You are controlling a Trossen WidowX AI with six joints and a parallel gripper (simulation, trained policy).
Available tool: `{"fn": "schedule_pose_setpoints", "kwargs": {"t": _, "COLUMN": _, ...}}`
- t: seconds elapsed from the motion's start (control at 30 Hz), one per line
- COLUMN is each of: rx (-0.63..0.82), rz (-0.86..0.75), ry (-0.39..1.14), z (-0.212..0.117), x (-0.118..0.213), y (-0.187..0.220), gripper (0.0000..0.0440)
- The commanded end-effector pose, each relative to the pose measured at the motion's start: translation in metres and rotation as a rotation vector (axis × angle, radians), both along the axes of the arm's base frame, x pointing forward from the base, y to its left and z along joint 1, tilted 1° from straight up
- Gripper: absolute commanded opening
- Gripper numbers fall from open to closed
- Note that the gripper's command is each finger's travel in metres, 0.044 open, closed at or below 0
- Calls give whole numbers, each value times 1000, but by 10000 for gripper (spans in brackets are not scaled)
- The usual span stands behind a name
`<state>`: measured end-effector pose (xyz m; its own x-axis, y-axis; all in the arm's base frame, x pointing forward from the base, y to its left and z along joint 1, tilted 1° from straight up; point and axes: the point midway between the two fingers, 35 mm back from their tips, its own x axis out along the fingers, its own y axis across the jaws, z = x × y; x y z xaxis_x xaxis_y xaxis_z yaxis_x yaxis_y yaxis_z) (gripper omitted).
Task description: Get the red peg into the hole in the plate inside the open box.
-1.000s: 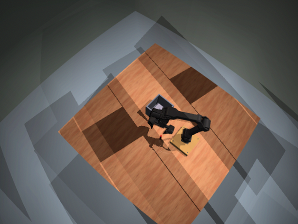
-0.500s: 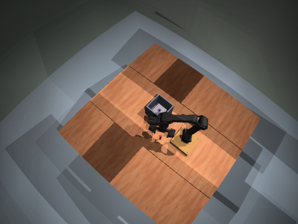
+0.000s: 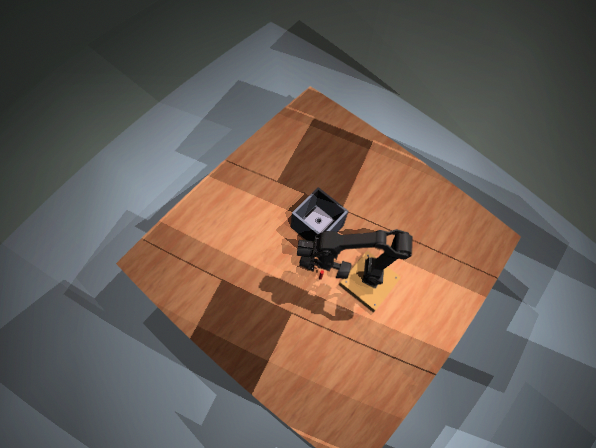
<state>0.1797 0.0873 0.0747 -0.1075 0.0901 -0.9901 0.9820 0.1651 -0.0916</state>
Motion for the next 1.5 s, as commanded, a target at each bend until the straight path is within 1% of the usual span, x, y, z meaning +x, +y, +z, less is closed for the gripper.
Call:
{"fn": "schedule_pose_setpoints", "kwargs": {"t": 0.0, "rx": -21, "rz": -14, "ry": -1, "z": -13, "x": -1, "y": -4, "gripper": 436}}
{"fn": "schedule_pose_setpoints", "kwargs": {"t": 0.2, "rx": -36, "rz": -24, "ry": -8, "z": -29, "x": 0, "y": -7, "gripper": 409}}
{"fn": "schedule_pose_setpoints", "kwargs": {"t": 0.3, "rx": -37, "rz": -23, "ry": -14, "z": -36, "x": 1, "y": -6, "gripper": 367}}
{"fn": "schedule_pose_setpoints", "kwargs": {"t": 0.57, "rx": -22, "rz": 3, "ry": -22, "z": -50, "x": 8, "y": -1, "gripper": 169}}
{"fn": "schedule_pose_setpoints", "kwargs": {"t": 0.8, "rx": -3, "rz": 37, "ry": -32, "z": -54, "x": 14, "y": 4, "gripper": 2}}
{"fn": "schedule_pose_setpoints", "kwargs": {"t": 1.13, "rx": 42, "rz": 6, "ry": -124, "z": -30, "x": 29, "y": 4, "gripper": 0}}
{"fn": "schedule_pose_setpoints", "kwargs": {"t": 1.47, "rx": 79, "rz": 0, "ry": -234, "z": 11, "x": 44, "y": 0, "gripper": 0}}
